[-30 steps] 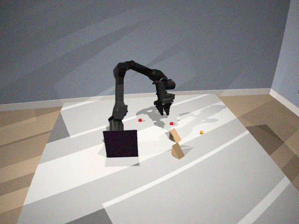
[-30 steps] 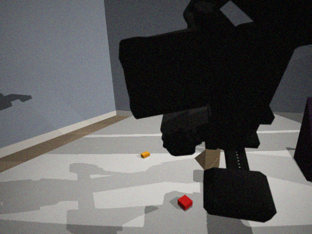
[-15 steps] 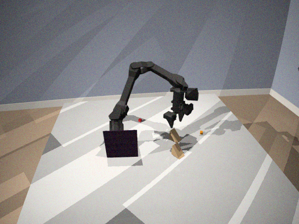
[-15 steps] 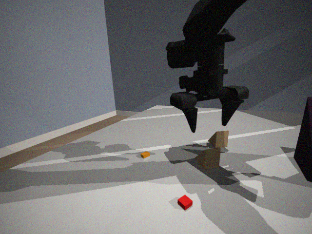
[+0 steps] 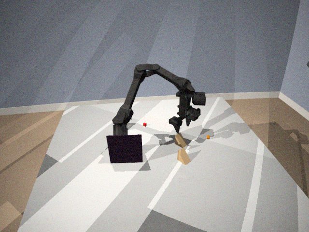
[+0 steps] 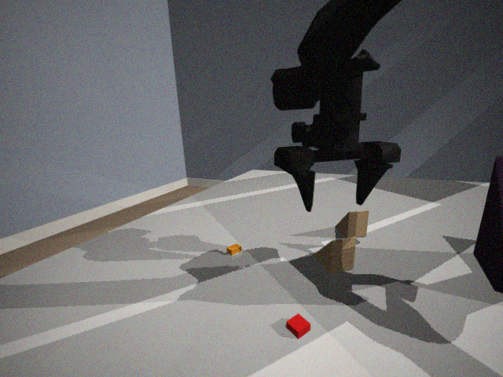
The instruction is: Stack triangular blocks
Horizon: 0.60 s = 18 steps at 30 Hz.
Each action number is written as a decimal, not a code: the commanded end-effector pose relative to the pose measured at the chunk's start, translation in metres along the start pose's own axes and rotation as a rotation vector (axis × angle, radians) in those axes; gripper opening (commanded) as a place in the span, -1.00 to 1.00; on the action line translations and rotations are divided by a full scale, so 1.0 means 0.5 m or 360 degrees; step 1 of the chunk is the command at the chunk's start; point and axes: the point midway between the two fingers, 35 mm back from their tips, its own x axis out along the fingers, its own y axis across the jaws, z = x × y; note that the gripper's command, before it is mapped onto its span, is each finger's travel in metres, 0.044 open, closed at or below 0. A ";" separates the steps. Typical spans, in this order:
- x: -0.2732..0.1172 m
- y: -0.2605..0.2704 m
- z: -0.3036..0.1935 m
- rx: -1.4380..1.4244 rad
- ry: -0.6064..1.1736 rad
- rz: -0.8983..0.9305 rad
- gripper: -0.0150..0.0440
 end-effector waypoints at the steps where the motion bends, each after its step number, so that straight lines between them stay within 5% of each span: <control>1: 0.016 -0.001 -0.002 0.0012 0.0011 -0.0003 1.00; 18: 0.072 0.000 -0.002 0.0012 0.0007 -0.0006 1.00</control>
